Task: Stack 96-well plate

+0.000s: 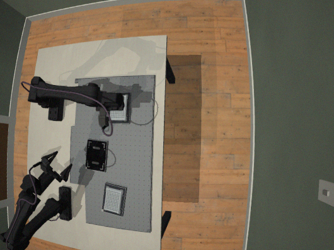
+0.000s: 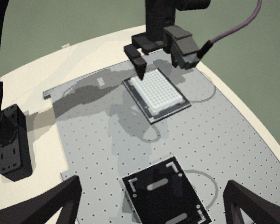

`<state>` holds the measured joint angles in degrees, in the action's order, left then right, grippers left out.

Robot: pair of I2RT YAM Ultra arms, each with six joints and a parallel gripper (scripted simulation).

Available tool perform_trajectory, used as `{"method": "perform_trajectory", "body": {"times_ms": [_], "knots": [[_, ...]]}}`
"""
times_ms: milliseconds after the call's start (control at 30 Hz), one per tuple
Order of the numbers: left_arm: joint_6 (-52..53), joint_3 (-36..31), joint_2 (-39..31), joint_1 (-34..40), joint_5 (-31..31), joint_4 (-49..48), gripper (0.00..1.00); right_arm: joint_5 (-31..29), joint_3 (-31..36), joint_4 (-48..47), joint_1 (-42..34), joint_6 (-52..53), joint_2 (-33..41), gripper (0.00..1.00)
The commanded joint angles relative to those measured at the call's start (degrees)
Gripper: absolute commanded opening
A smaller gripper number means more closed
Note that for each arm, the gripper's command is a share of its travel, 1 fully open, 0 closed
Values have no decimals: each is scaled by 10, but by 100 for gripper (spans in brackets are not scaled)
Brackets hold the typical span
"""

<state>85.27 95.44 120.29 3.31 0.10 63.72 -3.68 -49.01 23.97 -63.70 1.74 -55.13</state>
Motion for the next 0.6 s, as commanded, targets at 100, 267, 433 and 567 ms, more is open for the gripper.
{"method": "perform_trajectory", "body": {"times_ms": [100, 267, 433, 567], "knots": [[7, -8, 2, 3, -1, 4, 100, -3, 3, -3, -2, -6, 8, 100], [7, -27, 1, 4, -1, -21, 100, -3, 3, -3, -2, -6, 8, 100], [7, -36, 9, 4, -1, -32, 100, -3, 3, -3, -2, -6, 8, 100], [7, -45, 12, 4, -1, -44, 100, -3, 3, -3, -2, -6, 8, 100]]}}
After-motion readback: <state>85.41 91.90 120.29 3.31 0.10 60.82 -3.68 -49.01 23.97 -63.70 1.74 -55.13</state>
